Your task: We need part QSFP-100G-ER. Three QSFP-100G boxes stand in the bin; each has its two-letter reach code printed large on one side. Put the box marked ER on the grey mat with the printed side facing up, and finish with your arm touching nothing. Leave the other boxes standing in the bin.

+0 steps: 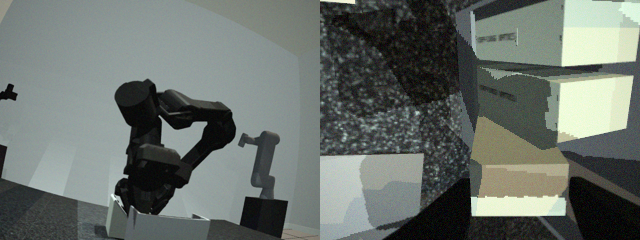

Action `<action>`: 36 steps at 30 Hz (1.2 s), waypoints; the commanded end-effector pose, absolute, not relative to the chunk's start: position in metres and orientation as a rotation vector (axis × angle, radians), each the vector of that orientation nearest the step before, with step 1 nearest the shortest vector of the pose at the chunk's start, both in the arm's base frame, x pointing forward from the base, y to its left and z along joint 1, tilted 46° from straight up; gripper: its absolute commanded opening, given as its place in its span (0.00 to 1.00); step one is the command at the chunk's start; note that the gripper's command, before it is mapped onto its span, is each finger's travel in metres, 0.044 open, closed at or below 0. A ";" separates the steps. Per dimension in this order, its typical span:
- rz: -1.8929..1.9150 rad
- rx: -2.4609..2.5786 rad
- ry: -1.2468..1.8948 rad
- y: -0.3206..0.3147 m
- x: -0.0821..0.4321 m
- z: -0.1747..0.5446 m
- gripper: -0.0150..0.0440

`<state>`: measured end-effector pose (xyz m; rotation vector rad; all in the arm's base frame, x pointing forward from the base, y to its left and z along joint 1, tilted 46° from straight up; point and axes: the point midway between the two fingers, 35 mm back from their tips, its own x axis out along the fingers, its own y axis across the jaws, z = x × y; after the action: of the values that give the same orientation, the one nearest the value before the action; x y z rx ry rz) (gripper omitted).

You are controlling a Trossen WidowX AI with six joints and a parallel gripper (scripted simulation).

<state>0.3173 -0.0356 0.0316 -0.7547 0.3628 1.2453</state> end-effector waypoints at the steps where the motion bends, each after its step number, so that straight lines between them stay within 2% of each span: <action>1: 1.246 -0.755 0.362 -0.036 0.317 0.032 0.59; 7: 1.246 -0.755 0.362 -0.036 0.317 0.032 0.52; 36: 1.247 -0.751 0.364 -0.059 0.307 0.052 0.52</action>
<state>0.3087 -0.0555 0.0492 -0.7477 0.3612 1.2465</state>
